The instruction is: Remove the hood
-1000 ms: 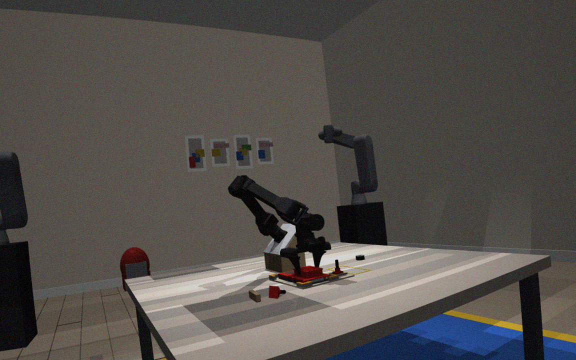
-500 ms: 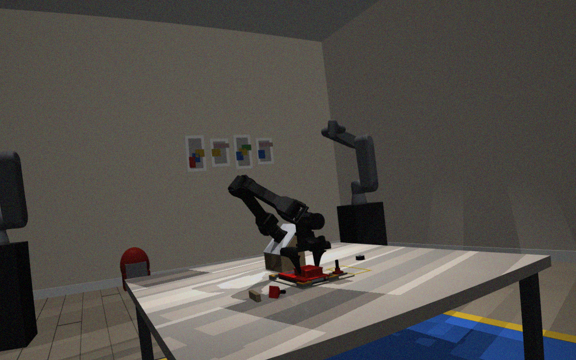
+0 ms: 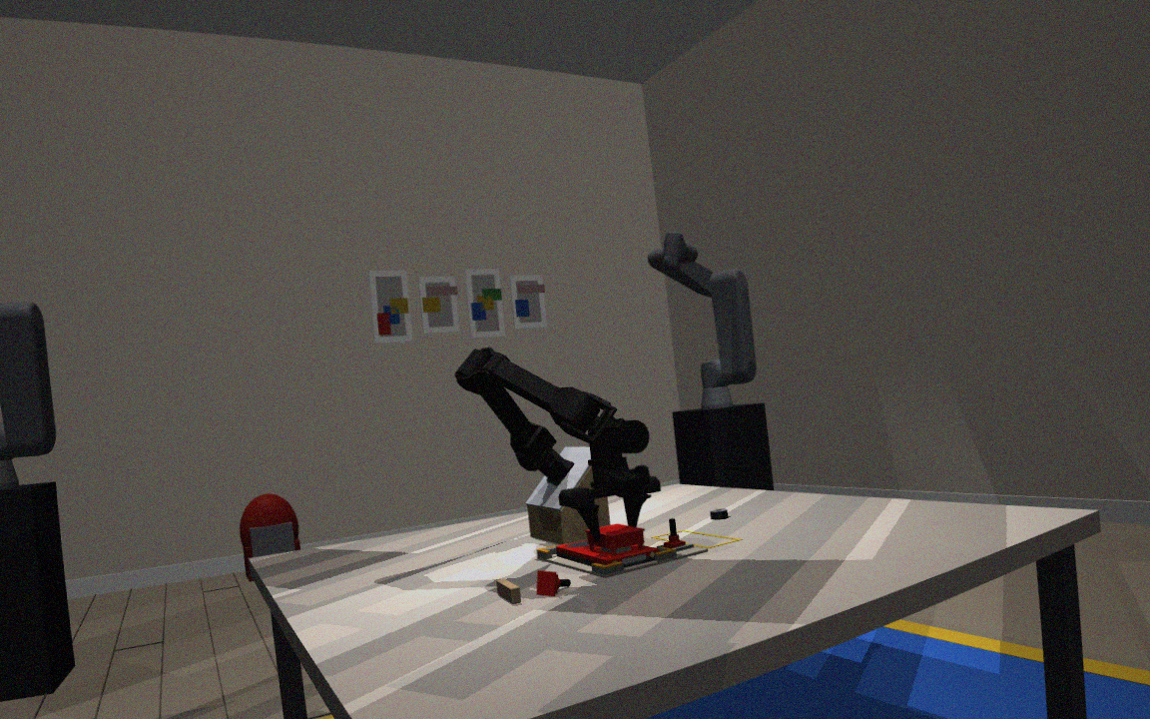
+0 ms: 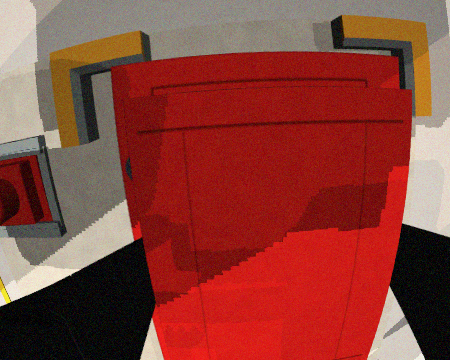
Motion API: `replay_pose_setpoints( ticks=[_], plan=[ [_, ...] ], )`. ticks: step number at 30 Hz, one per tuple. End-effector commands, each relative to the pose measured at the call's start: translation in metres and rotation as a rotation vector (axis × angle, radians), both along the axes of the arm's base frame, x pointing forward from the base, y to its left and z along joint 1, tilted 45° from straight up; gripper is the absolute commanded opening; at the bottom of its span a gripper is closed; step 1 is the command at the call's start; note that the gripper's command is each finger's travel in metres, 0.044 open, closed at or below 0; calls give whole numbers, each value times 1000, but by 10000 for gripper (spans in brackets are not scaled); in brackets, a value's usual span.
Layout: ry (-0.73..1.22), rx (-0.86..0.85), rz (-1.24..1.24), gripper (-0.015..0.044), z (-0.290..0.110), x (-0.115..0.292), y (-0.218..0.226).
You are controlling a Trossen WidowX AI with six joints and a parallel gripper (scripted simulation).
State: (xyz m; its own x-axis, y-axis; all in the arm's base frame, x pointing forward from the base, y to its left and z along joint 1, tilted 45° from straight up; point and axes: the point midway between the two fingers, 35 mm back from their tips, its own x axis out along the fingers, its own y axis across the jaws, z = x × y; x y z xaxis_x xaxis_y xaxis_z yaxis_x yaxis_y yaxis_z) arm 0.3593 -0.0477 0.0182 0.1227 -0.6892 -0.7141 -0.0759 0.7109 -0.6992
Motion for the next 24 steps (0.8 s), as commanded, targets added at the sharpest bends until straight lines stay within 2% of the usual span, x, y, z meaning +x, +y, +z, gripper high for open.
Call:
replay_pose_setpoints(
  ticks=[1, 18, 24],
  plan=[
    [-6, 1, -2, 0, 4, 0, 2],
    [-6, 2, -2, 0, 12, -1, 10],
    [-6, 4, -2, 0, 26, -3, 25]
  ],
)
